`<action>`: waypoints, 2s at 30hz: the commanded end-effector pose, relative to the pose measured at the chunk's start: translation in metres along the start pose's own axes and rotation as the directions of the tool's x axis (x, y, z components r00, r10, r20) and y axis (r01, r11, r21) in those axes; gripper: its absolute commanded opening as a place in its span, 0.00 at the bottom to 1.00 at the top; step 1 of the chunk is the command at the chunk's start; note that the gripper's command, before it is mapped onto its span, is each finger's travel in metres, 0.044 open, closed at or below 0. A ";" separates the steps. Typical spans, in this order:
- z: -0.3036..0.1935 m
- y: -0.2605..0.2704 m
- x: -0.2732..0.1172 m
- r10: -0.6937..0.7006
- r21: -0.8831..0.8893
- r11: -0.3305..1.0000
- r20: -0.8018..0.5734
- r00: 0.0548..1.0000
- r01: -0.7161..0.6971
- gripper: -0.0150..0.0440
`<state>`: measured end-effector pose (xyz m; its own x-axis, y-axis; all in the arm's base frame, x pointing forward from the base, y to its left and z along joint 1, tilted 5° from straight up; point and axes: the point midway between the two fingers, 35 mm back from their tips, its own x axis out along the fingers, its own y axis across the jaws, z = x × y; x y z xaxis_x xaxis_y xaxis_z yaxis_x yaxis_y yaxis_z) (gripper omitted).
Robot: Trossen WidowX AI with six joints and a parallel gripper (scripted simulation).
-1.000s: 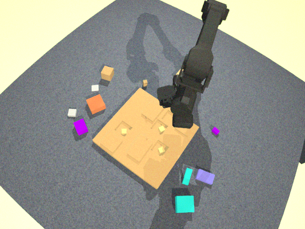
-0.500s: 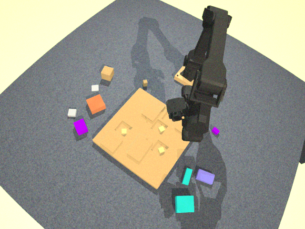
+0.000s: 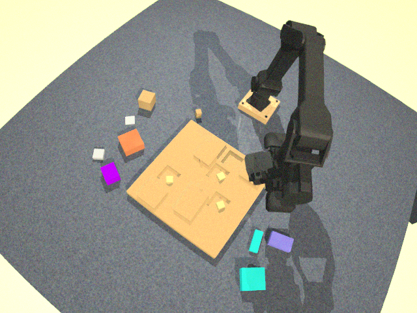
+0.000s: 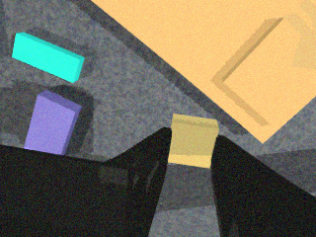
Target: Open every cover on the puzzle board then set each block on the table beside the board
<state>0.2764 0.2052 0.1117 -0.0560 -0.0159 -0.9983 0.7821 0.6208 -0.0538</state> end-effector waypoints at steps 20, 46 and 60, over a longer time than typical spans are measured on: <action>-0.059 0.040 0.006 0.010 0.002 1.000 -0.008 1.000 -0.010 0.39; -0.060 0.045 0.049 0.011 0.002 1.000 -0.008 1.000 -0.011 0.39; -0.060 0.045 0.072 0.011 0.002 1.000 -0.008 1.000 -0.011 0.39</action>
<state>0.2726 0.2802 0.0468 -0.0459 -0.0003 -0.9989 0.7821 0.6221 -0.0361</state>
